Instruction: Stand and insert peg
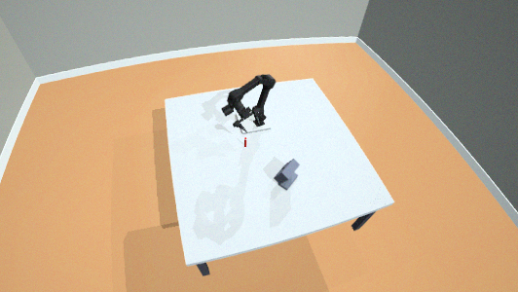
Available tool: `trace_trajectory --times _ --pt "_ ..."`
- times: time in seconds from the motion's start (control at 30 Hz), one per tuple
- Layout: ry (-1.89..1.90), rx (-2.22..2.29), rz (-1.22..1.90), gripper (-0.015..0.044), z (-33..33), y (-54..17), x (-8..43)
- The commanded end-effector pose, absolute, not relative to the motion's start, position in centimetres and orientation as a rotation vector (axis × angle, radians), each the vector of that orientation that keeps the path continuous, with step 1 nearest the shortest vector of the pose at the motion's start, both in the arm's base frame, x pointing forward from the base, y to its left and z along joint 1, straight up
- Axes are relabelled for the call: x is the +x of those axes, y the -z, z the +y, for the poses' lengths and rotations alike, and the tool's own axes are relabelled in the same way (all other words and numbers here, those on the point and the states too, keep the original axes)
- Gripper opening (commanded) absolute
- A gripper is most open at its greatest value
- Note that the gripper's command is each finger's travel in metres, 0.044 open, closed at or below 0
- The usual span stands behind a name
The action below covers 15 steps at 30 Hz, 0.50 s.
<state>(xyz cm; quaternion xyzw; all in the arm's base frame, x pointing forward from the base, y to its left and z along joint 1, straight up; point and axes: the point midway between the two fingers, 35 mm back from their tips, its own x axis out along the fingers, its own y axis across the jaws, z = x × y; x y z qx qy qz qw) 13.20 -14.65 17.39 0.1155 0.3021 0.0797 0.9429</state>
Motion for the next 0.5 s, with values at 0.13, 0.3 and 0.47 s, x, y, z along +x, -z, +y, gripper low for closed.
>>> trace_trajectory --times 0.13,0.3,0.47 --pt "-0.218 0.263 0.868 0.044 -14.4 -15.6 13.2" --pt "-0.221 0.255 1.025 0.044 -14.5 -14.8 13.1" --pt "-0.197 0.228 1.172 0.044 -14.9 -14.2 13.1"
